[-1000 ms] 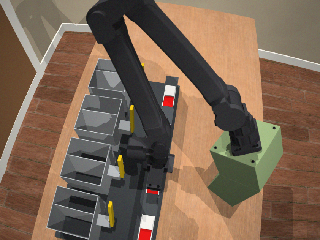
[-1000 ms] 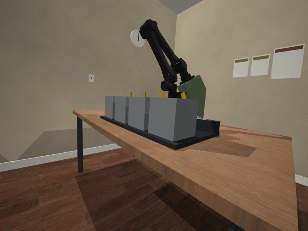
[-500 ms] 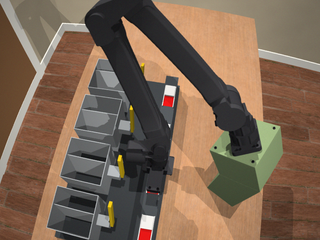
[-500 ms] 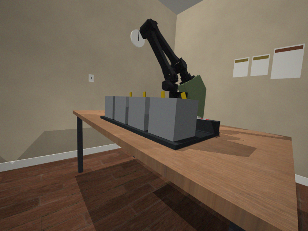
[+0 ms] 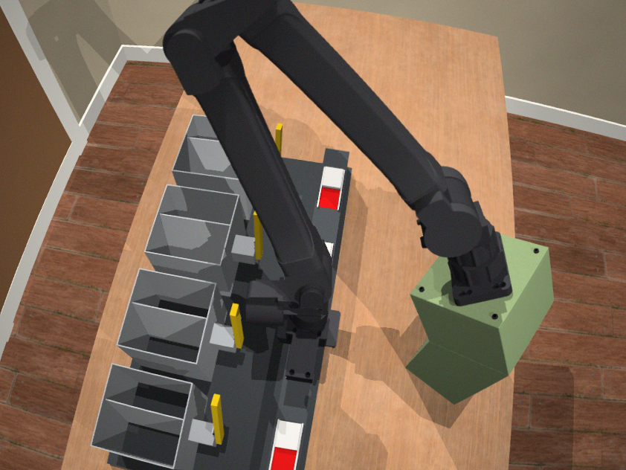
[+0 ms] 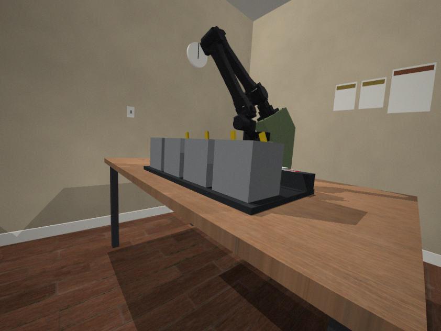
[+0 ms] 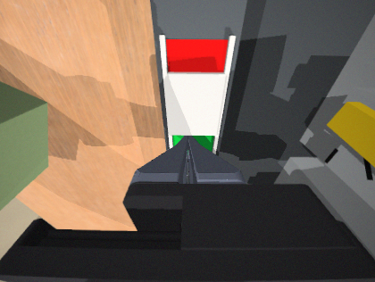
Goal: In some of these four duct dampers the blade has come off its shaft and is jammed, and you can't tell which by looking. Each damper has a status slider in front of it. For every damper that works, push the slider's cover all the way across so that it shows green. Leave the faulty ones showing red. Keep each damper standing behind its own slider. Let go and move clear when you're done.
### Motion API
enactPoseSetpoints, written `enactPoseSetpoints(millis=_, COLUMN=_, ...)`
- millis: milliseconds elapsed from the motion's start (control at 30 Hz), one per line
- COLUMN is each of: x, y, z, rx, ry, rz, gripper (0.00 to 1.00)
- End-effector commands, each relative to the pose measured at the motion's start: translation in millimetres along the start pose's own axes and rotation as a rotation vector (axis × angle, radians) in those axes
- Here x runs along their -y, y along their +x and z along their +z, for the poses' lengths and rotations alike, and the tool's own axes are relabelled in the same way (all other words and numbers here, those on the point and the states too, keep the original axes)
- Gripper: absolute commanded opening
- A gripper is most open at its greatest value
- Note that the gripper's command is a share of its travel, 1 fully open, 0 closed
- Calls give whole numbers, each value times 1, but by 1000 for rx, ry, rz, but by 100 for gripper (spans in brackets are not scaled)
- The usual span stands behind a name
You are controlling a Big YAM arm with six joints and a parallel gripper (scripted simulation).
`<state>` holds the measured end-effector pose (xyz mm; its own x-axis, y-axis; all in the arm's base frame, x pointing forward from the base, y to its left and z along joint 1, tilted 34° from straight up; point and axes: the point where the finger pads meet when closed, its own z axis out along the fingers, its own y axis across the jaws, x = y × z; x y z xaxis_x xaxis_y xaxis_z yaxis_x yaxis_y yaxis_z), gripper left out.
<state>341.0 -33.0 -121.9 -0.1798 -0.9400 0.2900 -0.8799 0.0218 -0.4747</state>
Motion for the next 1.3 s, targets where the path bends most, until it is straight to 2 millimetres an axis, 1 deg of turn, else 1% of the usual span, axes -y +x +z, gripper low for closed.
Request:
enactPoseSetpoints(millis=0, x=-1, y=-9, z=4, rx=8, ry=-11, rz=-5, gripper=0)
enactPoseSetpoints(millis=133, x=-1, y=-8, z=5, rx=5, ry=-14, rz=2, gripper=0)
enactPoseSetpoints(millis=400, x=-1, y=-15, z=4, rx=8, ry=-11, rz=-5, gripper=0)
enactPoseSetpoints(millis=667, x=-1, y=-17, z=4, rx=8, ry=-11, rz=-5, gripper=0)
enactPoseSetpoints(millis=700, x=-1, y=-14, z=5, rx=4, ry=-14, rz=3, gripper=0)
enactPoseSetpoints(millis=767, x=-1, y=-18, z=4, rx=8, ry=-11, rz=-6, gripper=0)
enactPoseSetpoints(millis=1133, x=-1, y=-22, z=4, rx=8, ry=-11, rz=-7, gripper=0)
enactPoseSetpoints(millis=1233, x=-1, y=-22, z=4, rx=8, ry=-11, rz=-6, gripper=0)
enactPoseSetpoints(millis=1267, x=-1, y=-18, z=5, rx=3, ry=-14, rz=-1, gripper=0)
